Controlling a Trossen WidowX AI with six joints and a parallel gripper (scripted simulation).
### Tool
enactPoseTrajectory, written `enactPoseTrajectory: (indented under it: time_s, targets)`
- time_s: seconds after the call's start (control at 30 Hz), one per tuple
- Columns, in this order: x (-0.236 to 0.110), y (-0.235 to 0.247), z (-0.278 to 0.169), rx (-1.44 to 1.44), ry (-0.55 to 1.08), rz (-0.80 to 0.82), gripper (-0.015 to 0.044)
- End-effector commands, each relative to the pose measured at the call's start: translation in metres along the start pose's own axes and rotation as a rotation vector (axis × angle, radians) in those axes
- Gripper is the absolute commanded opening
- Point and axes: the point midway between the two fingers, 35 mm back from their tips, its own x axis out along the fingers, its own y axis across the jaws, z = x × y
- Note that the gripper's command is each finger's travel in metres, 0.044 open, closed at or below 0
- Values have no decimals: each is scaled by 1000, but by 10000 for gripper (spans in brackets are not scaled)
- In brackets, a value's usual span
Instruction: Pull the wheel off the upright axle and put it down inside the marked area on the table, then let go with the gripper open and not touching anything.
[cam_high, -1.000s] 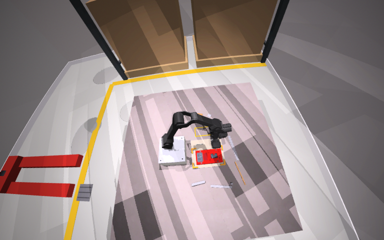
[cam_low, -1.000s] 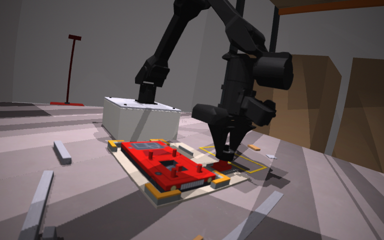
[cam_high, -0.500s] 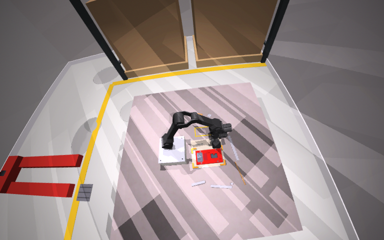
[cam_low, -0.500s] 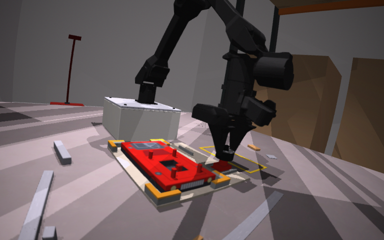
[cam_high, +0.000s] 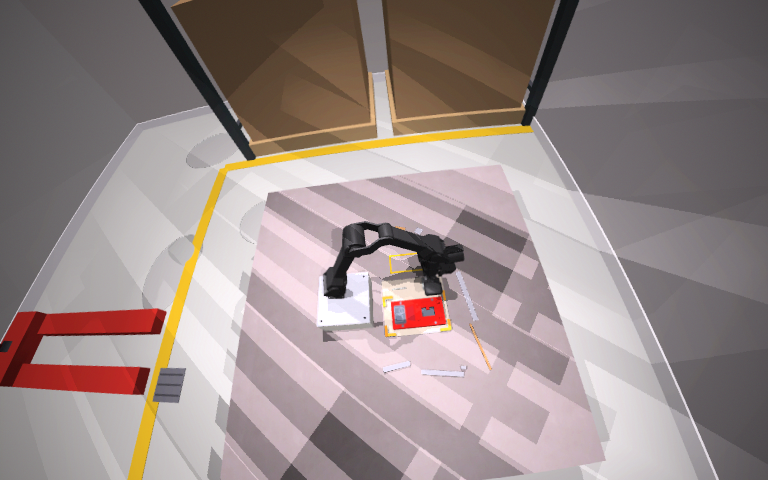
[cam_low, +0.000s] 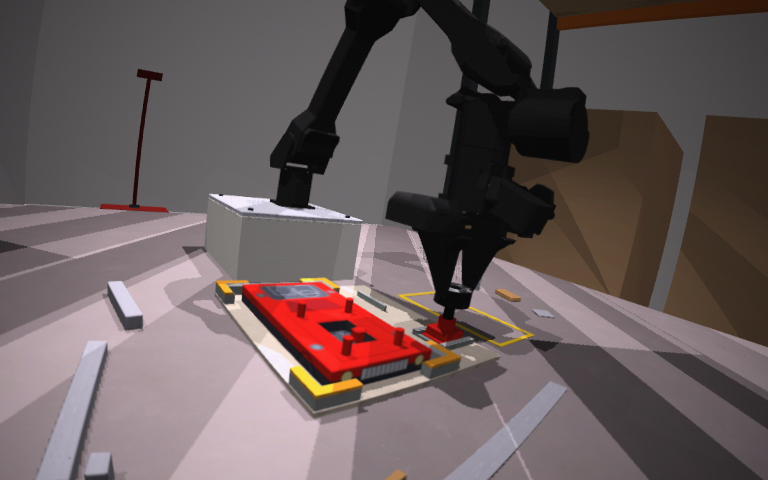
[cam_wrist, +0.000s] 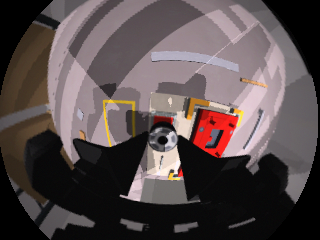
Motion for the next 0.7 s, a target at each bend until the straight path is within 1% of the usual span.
enactPoseTrajectory:
  time_s: [0.0, 0.67]
  targets:
    - [-4, 0, 0, 3, -1, 1, 0]
    - [-11, 0, 0, 3, -1, 1, 0]
